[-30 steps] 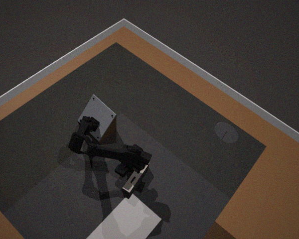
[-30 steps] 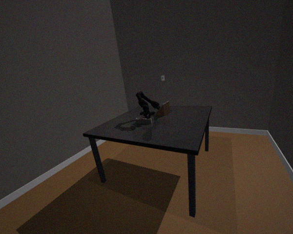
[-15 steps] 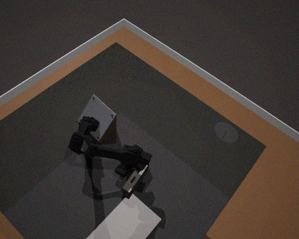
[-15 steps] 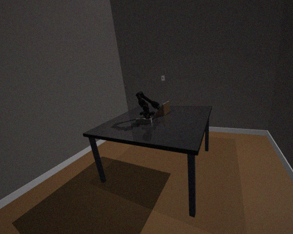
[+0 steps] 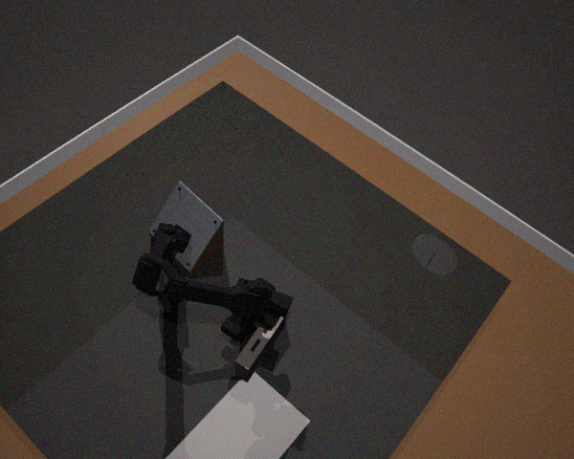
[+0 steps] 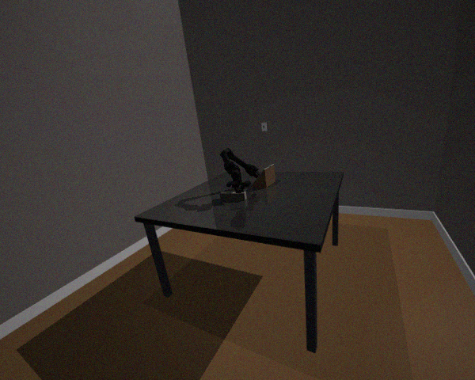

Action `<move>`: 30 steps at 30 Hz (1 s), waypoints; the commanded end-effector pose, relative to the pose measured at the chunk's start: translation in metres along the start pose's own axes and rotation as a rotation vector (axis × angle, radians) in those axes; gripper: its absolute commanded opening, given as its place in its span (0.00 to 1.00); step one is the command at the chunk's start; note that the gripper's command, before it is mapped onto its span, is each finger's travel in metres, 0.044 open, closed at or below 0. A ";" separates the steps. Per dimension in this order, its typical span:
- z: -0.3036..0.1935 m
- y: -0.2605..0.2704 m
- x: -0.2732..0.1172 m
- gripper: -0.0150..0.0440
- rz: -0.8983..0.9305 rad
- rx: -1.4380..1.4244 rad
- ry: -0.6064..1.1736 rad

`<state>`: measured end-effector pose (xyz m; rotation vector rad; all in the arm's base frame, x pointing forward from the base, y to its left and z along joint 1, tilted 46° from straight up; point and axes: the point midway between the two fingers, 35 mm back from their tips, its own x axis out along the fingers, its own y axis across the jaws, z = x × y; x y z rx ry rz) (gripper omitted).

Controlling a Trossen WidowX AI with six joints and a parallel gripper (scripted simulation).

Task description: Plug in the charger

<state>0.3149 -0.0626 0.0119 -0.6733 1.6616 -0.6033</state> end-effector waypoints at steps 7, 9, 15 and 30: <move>0.003 -0.001 -0.001 0.25 -0.001 -0.005 -0.003; 0.003 -0.001 -0.001 0.25 -0.001 -0.005 -0.003; 0.004 -0.001 -0.001 0.25 -0.001 -0.005 -0.003; 0.005 -0.001 -0.001 0.25 -0.001 -0.005 -0.003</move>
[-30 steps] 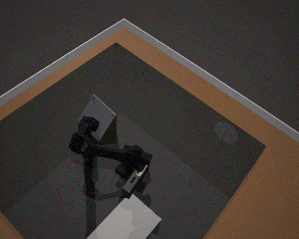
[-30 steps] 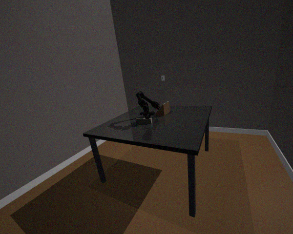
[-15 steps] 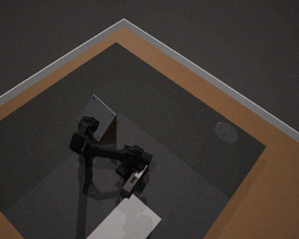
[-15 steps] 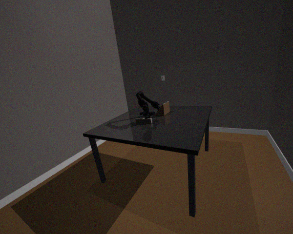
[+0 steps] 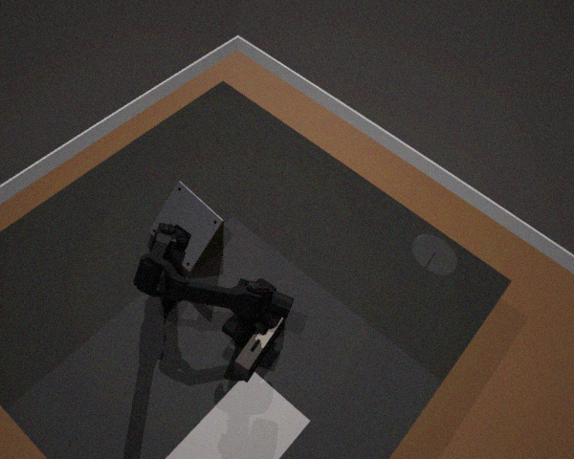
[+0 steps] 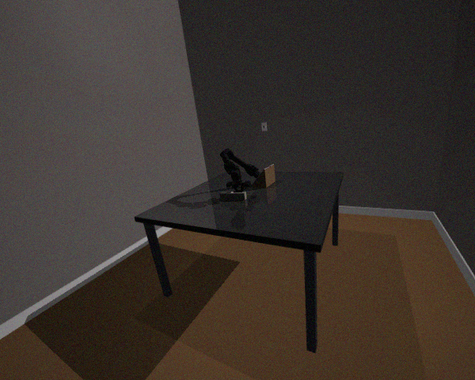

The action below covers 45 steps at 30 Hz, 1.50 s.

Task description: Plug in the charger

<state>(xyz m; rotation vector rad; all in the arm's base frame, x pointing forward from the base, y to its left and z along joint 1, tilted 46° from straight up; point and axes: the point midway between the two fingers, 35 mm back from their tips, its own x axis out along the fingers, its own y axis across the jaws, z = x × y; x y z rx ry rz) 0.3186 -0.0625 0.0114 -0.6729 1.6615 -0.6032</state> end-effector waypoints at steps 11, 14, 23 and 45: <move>0.003 -0.001 -0.001 0.25 -0.002 -0.005 -0.003; 0.003 -0.001 -0.001 0.25 -0.002 -0.005 -0.003; 0.004 -0.001 -0.001 0.25 -0.002 -0.005 -0.003; 0.004 -0.001 -0.001 0.25 -0.002 -0.005 -0.003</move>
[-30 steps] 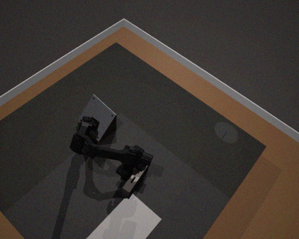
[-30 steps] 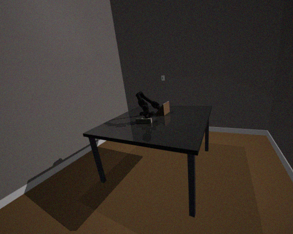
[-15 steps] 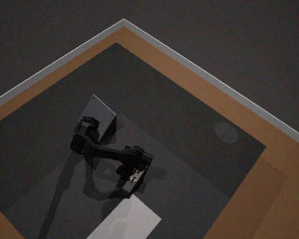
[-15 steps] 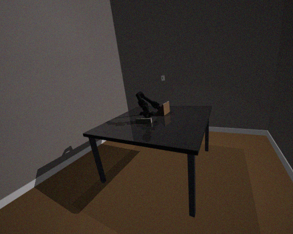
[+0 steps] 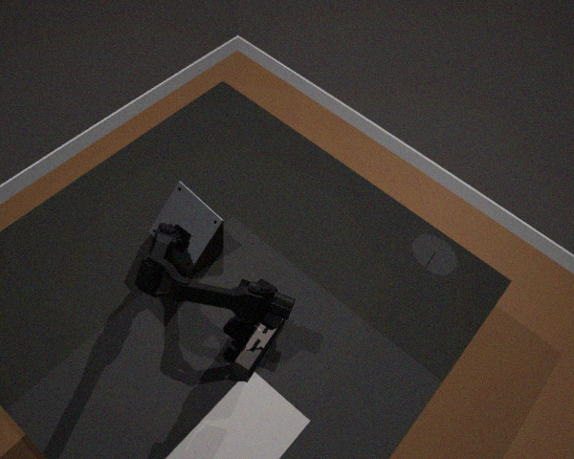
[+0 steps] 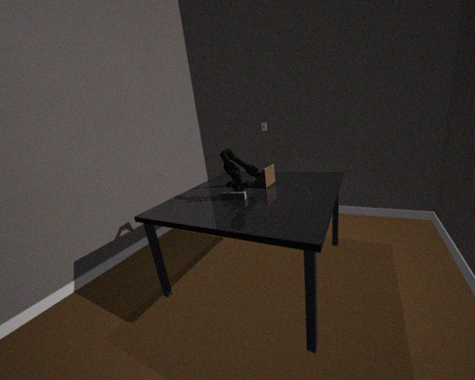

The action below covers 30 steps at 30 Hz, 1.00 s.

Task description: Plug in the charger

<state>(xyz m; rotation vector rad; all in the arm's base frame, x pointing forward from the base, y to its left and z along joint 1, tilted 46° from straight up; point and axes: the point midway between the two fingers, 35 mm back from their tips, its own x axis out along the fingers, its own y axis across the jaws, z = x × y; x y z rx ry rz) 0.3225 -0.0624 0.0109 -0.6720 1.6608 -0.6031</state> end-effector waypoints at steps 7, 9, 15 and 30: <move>0.000 -0.001 -0.001 0.25 -0.002 -0.006 -0.003; 0.000 -0.001 -0.001 0.25 -0.002 -0.006 -0.003; 0.000 -0.001 -0.001 0.25 -0.002 -0.006 -0.003; 0.004 -0.001 -0.001 0.25 -0.002 -0.006 -0.003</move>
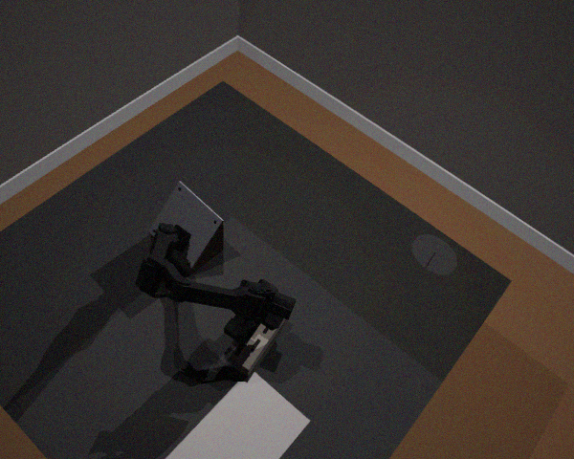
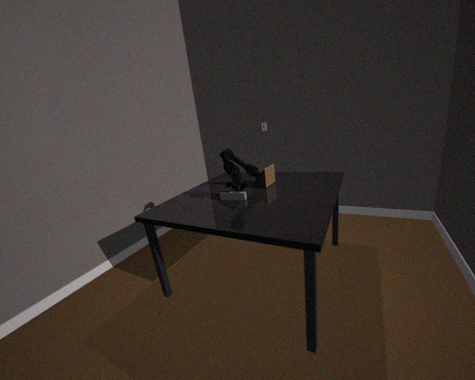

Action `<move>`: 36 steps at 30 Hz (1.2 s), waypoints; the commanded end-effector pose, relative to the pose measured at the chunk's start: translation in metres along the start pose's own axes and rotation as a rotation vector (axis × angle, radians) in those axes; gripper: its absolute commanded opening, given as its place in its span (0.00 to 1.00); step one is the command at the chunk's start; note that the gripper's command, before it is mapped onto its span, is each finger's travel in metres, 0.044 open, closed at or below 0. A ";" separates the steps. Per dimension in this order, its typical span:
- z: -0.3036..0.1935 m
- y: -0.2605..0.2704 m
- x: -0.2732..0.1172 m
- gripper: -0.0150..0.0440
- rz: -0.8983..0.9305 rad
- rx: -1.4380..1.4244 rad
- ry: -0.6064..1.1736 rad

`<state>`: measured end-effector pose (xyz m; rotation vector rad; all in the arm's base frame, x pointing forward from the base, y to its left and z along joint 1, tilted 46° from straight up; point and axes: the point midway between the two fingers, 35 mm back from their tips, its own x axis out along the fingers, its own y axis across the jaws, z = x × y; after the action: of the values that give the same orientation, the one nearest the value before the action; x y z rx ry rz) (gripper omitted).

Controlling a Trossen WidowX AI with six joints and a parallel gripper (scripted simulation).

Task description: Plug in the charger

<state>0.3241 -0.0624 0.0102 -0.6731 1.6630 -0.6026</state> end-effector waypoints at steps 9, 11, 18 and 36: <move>0.004 -0.001 -0.002 0.25 -0.002 -0.004 -0.005; 0.005 -0.001 -0.002 0.25 -0.002 -0.004 -0.005; 0.006 -0.001 -0.002 0.25 -0.002 -0.004 -0.005; 0.009 -0.001 -0.002 0.25 -0.002 -0.003 -0.005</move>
<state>0.3308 -0.0622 0.0096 -0.6733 1.6650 -0.6021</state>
